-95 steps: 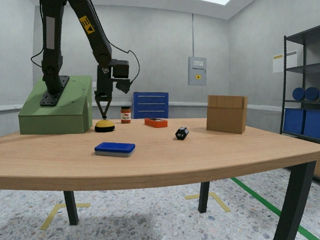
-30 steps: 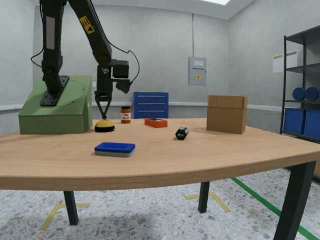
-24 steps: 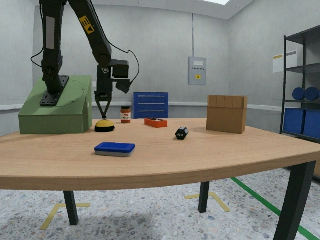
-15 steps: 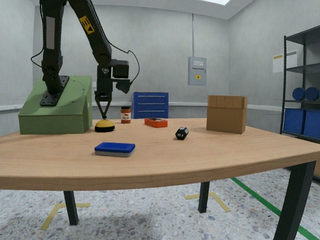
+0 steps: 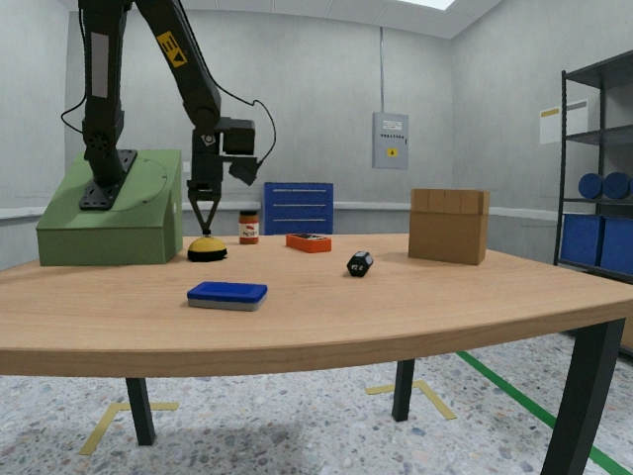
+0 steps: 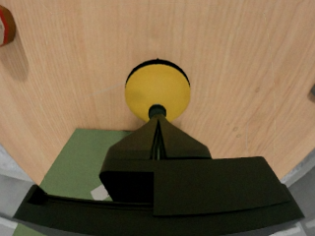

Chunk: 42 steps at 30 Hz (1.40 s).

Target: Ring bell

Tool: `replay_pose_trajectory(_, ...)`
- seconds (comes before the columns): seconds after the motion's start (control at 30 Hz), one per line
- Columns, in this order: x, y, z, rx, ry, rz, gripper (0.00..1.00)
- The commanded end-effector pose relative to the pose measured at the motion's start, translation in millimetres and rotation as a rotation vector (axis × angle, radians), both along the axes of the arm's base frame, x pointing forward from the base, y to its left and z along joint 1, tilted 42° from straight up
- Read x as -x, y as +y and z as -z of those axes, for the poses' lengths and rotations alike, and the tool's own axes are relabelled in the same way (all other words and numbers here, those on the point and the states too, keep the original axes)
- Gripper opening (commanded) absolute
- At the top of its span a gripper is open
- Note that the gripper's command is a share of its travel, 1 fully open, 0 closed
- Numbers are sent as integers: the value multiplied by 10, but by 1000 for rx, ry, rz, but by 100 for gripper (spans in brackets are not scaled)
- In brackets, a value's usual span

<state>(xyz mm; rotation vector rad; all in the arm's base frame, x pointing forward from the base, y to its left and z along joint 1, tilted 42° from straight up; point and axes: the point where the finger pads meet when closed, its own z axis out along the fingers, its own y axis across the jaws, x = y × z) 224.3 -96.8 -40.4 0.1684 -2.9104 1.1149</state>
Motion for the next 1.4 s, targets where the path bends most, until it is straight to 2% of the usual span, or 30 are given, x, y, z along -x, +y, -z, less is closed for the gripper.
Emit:
replay_pose_trajectory(0.0,-167,56,-4,3,-47,-12,0)
replay_pose_trajectory(0.07,-127,68,-34,5,-29,-12,0)
replay_pose_trajectory(0.13,-166,97,-118,-1,-57,-12,0)
replay_pose_trajectory(0.9,-119,474,-500,-16,-54,-10,0)
replay_pose_trajectory(1.37,-112,534,-568,-16,-54,-10,0)
